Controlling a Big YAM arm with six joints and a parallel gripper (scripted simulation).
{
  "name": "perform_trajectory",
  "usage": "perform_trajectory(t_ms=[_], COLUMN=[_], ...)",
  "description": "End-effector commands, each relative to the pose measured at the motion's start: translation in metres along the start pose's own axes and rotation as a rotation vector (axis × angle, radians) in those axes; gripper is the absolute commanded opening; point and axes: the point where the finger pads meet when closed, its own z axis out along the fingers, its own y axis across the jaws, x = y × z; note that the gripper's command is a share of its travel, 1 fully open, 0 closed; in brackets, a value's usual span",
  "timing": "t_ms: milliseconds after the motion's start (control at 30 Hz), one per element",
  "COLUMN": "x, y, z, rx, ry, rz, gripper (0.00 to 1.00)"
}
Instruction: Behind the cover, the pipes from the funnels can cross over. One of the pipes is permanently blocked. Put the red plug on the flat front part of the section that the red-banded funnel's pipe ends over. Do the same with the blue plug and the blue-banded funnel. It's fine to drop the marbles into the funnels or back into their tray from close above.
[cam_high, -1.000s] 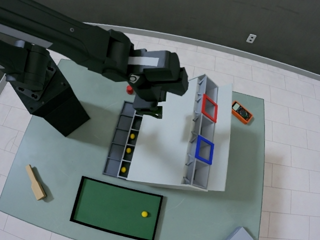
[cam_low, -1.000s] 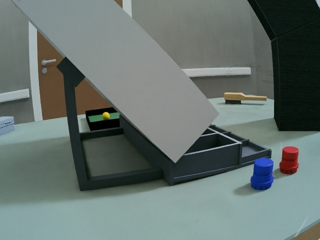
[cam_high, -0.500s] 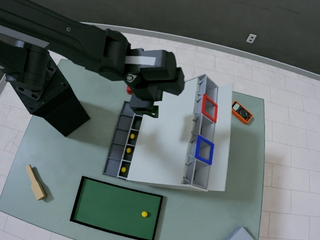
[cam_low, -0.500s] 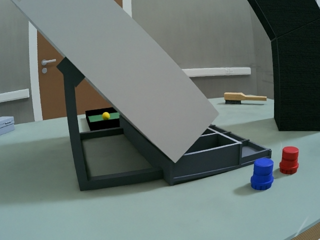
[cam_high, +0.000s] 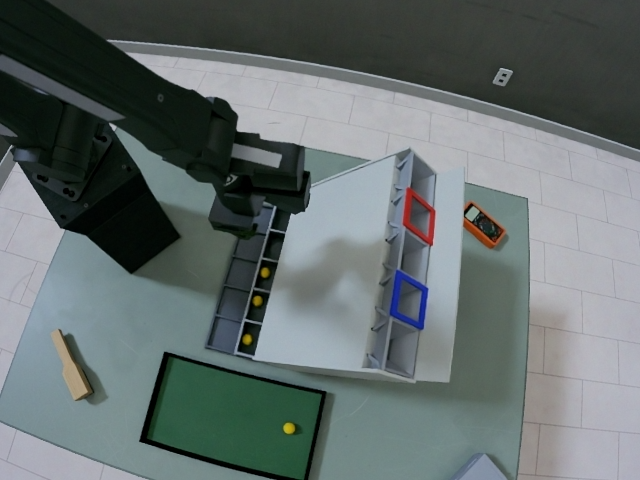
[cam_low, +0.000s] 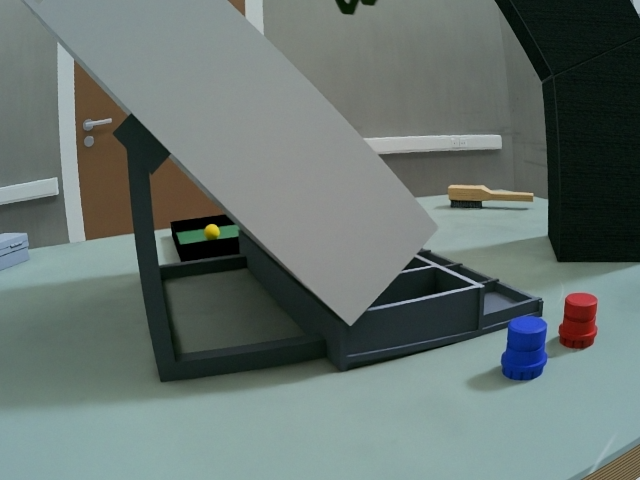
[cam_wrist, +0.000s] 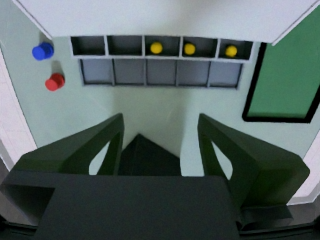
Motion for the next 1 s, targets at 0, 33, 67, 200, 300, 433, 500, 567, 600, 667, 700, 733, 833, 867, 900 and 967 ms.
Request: perform_trajectory(t_ms=[0,33,67,200,300,433,500,567,600,667,700,733,833,867,900,967], x=[-0.003,-0.001,0.000,0.006,0.010,0.014,0.006,0.006,0.006,0.006,0.006,0.006,0.006,0.006,0.006,0.006], y=[-0.003,-0.003,-0.003,-0.002,-0.002,-0.002,0.001,0.001,0.001,0.001,0.001,0.001,0.001,0.001,0.001,0.001], z=[0.004,0.005,0.006,0.010,0.012,0.015,0.008,0.008,0.008,0.008,0.008,0.008,0.008,0.008,0.008,0.008], rx=[0.002,0.002,0.002,0.001,0.000,0.000,-0.003,-0.003,-0.003,-0.003,-0.003,-0.003,-0.003,-0.003,-0.003,-0.003], ry=[0.001,0.005,0.009,0.024,0.036,0.047,0.029,0.029,0.029,0.029,0.029,0.029,0.029,0.029,0.029,0.029], rz=[0.025,0.025,0.025,0.025,0.026,0.026,0.008,0.008,0.008,0.008,0.008,0.008,0.008,0.008,0.008,0.008], gripper=[0.59,0.59,0.59,0.59,0.59,0.59,0.59,0.59,0.59,0.59,0.59,0.59,0.59,0.59,0.59,0.59])
